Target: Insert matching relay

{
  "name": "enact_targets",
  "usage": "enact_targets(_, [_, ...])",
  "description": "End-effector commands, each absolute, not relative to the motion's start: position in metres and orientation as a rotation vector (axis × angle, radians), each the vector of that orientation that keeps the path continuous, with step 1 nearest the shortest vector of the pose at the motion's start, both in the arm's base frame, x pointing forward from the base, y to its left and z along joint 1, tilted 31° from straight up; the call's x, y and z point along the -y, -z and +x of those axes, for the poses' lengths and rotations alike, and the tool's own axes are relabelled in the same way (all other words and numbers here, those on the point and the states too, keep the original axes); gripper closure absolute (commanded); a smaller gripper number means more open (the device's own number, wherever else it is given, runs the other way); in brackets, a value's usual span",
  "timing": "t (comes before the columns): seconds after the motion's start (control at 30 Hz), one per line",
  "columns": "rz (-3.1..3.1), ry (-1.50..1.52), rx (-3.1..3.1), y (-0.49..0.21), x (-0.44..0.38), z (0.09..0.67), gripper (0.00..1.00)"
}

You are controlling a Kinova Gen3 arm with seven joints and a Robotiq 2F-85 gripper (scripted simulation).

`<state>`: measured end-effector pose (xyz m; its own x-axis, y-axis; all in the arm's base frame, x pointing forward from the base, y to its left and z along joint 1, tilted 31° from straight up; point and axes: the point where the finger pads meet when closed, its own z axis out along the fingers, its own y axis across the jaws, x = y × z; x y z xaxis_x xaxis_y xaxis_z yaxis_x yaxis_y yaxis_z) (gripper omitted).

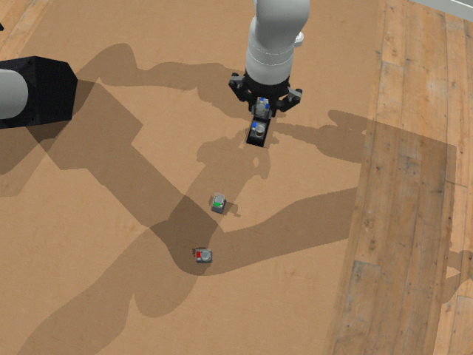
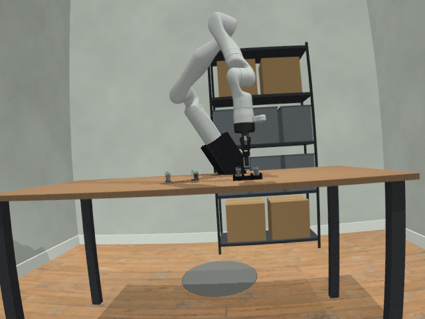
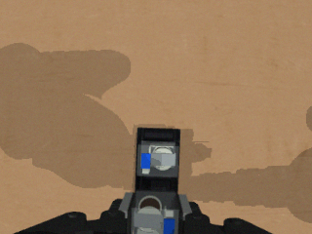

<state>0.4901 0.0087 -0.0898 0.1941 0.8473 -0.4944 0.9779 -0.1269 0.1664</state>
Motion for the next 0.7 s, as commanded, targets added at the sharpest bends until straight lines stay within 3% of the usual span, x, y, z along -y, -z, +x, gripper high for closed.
enact_targets(0.0, [2.027,0.386,-1.702,0.0898,-0.0090,0.4906,1.00])
enact_targets(0.67, [2.027,0.386,-1.702,0.0979,-0.0041,0.4913,1.00])
